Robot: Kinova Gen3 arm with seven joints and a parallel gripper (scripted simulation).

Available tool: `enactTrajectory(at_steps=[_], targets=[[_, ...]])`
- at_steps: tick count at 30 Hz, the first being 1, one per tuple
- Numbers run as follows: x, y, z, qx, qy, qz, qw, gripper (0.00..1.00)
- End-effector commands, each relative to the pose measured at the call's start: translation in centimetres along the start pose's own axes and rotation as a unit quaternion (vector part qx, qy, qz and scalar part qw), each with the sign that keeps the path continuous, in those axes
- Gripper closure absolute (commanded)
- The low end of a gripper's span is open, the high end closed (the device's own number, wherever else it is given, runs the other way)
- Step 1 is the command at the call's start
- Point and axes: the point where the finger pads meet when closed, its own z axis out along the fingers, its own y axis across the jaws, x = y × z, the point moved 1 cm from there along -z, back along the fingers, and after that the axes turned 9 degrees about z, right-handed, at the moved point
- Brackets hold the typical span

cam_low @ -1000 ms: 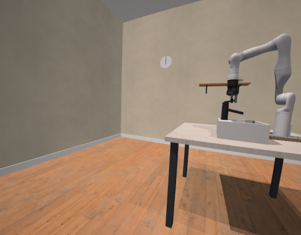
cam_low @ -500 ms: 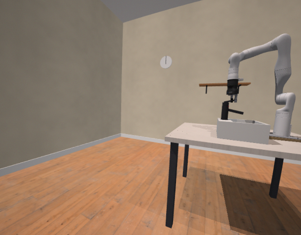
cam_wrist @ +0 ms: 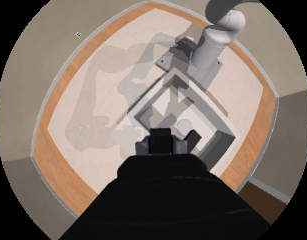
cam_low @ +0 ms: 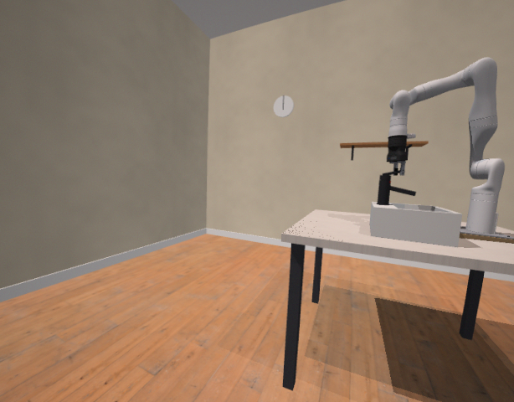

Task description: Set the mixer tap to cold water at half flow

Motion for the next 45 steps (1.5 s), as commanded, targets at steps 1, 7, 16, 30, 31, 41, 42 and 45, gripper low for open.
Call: enactTrajectory(at_steps=[1,7,16,30,31,41,42,45], targets=[[-0.21,0.0,-0.54,0.0,-0.007,-0.001,1.0,1.0],[-0.21,0.0,-0.54,0.0,-0.007,-0.001,1.0,1.0],[-0.21,0.0,-0.54,0.0,-0.007,-0.001,1.0,0.0],[-0.21,0.0,-0.54,0.0,-0.007,-0.001,1.0,0.0],[-0.21,0.0,-0.54,0.0,-0.007,-0.001,1.0,0.0],[-0.21,0.0,-0.54,0.0,-0.007,-0.001,1.0,0.0],[-0.21,0.0,-0.54,0.0,-0.007,-0.001,1.0,0.0],[-0.21,0.0,-0.54,0.0,-0.007,-0.001,1.0,0.0]])
